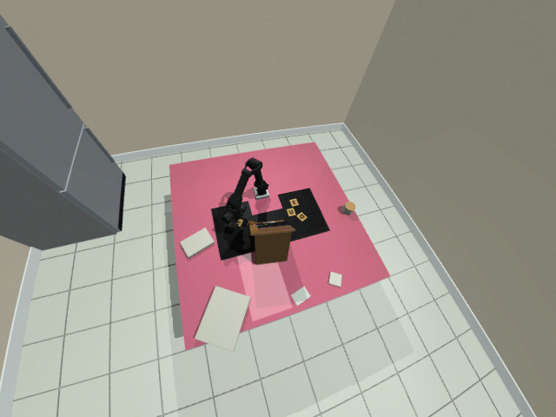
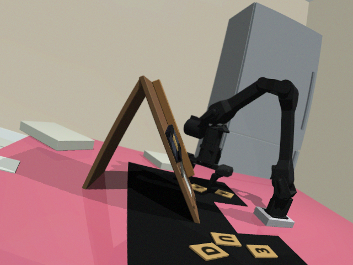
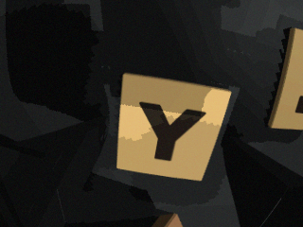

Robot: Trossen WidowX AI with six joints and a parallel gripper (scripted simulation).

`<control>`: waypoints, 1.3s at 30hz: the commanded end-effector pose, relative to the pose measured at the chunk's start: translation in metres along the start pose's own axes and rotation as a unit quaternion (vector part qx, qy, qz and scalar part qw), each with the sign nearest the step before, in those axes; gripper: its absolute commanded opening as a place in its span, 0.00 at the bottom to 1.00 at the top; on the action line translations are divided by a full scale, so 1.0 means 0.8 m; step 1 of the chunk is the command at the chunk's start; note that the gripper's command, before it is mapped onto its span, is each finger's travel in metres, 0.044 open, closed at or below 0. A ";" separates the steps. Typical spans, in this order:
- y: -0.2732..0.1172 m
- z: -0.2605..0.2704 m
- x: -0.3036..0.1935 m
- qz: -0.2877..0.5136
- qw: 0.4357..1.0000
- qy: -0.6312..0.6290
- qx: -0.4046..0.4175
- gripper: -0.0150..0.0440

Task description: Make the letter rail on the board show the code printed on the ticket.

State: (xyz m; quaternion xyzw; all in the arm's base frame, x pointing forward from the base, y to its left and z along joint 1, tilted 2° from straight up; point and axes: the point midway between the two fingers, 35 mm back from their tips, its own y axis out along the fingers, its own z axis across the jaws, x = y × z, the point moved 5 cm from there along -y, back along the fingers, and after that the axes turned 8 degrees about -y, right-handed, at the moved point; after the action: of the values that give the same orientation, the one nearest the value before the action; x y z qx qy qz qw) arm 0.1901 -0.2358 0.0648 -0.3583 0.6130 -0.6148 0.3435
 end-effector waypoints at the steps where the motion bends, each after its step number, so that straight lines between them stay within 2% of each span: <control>1: 0.001 0.000 0.001 -0.002 1.000 0.000 -0.001 0.83; 17: 0.001 0.000 0.001 -0.002 1.000 0.000 -0.001 0.83; 19: 0.001 0.000 0.001 -0.002 1.000 0.000 -0.001 0.74; 30: 0.001 0.000 0.001 -0.002 1.000 0.000 -0.001 0.62; 38: -0.006 0.000 -0.001 -0.002 1.000 0.000 -0.001 0.26; 39: -0.006 0.000 -0.001 -0.002 1.000 0.000 -0.001 0.25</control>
State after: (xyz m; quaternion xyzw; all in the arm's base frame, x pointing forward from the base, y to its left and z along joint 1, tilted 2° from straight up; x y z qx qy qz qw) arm 0.1907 -0.2355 0.0669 -0.3594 0.6130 -0.6138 0.3439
